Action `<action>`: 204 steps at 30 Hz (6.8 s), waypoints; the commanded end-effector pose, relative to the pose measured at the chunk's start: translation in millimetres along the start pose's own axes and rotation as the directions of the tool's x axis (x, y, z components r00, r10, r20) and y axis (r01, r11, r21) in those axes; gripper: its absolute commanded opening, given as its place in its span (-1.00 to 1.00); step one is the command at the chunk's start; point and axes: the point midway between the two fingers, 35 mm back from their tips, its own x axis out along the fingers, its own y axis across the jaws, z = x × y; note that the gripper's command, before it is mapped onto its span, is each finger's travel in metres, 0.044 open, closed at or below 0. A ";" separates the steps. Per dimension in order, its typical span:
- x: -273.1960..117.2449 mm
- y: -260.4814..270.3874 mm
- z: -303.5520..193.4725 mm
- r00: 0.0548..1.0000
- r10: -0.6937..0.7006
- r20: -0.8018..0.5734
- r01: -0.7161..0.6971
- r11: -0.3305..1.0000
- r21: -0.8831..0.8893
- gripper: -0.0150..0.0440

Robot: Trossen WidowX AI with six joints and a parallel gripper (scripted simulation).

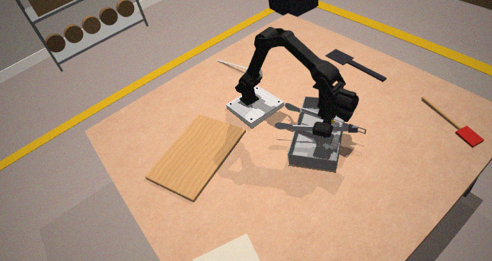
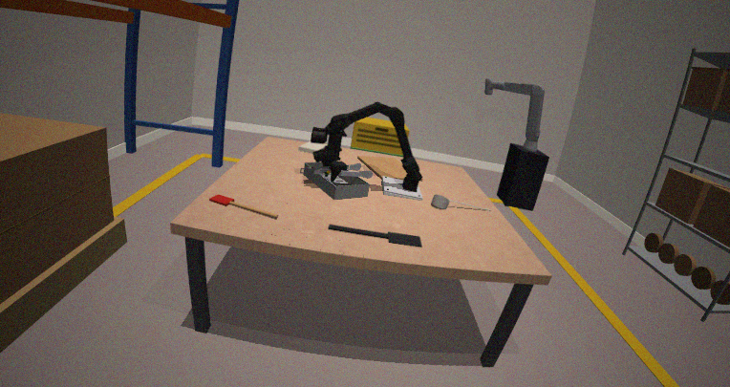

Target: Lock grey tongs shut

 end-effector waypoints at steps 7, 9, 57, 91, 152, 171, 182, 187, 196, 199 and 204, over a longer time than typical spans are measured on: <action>-0.5 -0.5 0.0 1.000 -0.002 0.000 0.002 1.000 0.000 0.28; -0.5 -0.5 0.0 1.000 -0.002 0.000 0.002 1.000 0.000 0.24; -62.6 -3.9 7.3 1.000 0.000 0.001 0.000 1.000 0.003 -1.00; -126.1 -80.2 -43.8 1.000 -0.010 -0.008 0.007 0.972 -0.235 -1.00; -132.4 -217.2 -231.4 0.999 -0.024 -0.022 0.023 0.999 -0.048 -1.00; -134.0 -226.1 -269.9 0.999 -0.026 -0.027 0.037 0.752 0.658 -1.00; -134.9 -229.5 -292.4 0.999 -0.027 -0.029 0.038 0.397 0.917 -1.00; -135.3 -230.5 -302.5 0.999 -0.027 -0.030 0.035 0.205 0.978 -1.00; -135.9 -231.6 -320.8 0.999 -0.028 -0.033 0.028 -0.156 0.987 -1.00; -136.1 -231.8 -326.9 0.999 -0.028 -0.034 0.025 -0.274 0.961 -1.00; -136.4 -231.9 -337.1 0.999 -0.028 -0.035 0.018 -0.461 0.887 -1.00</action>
